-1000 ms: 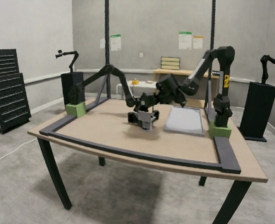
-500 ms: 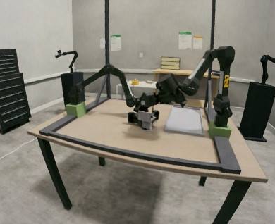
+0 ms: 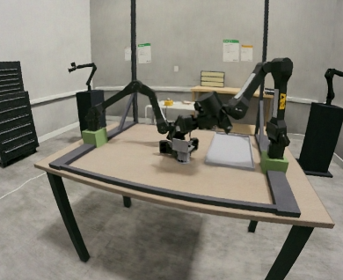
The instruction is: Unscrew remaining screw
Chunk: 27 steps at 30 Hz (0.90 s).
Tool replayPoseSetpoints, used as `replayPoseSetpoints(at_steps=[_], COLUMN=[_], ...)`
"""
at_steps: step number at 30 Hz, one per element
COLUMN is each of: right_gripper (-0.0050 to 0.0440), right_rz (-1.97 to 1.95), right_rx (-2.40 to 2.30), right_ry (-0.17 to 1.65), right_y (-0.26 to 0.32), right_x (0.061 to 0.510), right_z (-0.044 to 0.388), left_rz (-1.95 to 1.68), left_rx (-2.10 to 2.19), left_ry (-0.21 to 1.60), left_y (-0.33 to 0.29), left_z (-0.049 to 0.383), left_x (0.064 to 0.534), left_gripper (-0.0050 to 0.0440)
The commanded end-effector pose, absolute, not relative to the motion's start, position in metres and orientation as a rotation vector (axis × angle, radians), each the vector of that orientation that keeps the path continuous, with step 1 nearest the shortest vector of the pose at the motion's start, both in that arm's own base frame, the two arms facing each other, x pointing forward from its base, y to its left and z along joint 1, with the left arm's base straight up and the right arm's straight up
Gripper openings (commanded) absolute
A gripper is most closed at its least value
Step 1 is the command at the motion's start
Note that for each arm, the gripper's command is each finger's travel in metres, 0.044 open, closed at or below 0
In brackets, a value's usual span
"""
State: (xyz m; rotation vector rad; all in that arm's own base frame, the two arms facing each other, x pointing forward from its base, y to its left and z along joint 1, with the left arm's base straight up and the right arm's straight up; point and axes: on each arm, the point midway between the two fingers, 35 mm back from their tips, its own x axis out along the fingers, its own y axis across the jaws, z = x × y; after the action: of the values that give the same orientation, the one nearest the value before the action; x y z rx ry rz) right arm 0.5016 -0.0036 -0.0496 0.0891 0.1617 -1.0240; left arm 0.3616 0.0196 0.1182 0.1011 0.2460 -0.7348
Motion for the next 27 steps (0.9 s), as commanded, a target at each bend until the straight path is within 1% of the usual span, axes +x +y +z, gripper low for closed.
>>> replayPoseSetpoints(at_steps=[1,18,23,27], right_gripper=[0.0245,0.0245,0.0245,0.0245], right_rz=[-1.024,-1.024,-1.024,-1.024], right_rx=[0.117,0.117,0.117,0.117], right_ry=[0.133,0.133,0.133,0.133], right_y=[-0.004,-0.004,-0.004,-0.004], right_x=[0.508,0.508,0.508,0.508], right_z=[-0.035,-0.035,-0.035,-0.035], left_rz=[-0.738,-0.737,-0.744,-0.744], left_rx=[0.135,0.138,0.111,0.111], left_ry=[0.205,0.2,0.226,0.226], left_y=[0.021,0.02,0.018,0.018], left_z=[0.134,0.136,0.119,0.115], left_x=[0.367,0.368,0.363,0.363], left_gripper=[0.0135,0.0135,0.0135,0.0135])
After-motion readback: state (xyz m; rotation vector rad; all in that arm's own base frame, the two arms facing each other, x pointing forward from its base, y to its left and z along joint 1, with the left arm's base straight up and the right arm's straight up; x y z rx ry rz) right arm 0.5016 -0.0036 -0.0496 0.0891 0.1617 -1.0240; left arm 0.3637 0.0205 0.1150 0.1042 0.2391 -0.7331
